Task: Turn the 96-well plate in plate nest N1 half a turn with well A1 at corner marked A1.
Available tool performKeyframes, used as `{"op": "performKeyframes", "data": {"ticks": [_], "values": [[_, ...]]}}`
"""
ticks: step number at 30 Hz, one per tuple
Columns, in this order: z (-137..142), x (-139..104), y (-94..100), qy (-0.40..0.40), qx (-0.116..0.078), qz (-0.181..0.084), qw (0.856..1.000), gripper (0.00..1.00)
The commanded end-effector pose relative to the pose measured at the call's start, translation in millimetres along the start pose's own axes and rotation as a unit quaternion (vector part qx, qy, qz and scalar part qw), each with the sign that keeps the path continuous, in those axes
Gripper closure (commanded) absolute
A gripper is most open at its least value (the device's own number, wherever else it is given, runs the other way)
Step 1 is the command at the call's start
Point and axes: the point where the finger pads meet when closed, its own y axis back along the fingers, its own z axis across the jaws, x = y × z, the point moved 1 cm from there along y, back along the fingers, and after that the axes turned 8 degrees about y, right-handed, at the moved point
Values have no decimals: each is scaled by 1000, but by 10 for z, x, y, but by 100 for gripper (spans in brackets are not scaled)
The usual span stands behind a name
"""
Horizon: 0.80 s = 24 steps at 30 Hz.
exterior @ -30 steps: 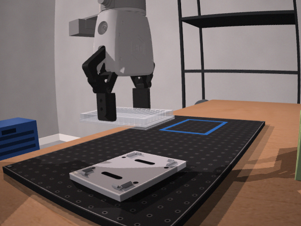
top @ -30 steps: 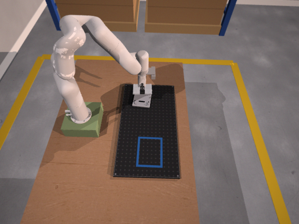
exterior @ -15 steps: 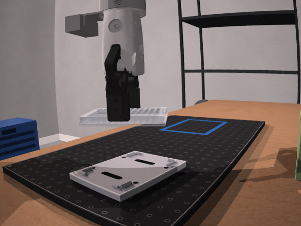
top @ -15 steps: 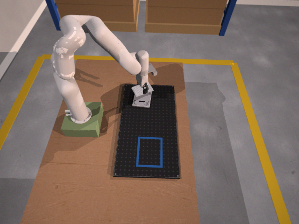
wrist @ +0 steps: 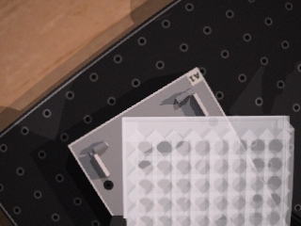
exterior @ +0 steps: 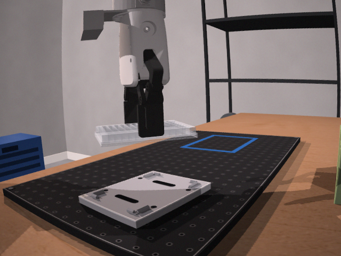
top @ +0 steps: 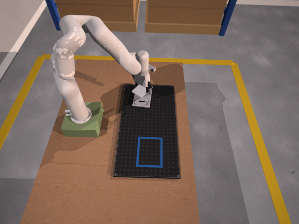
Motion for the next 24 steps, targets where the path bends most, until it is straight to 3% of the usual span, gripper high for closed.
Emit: {"op": "performKeyframes", "data": {"ticks": [1, 7, 14, 24], "values": [[8, 11, 13, 43, 1, 3, 999, 100], [8, 11, 13, 143, 1, 3, 990, 100], [8, 11, 13, 257, 0, 3, 966, 100], [9, 11, 13, 271, 0, 3, 963, 100]]}}
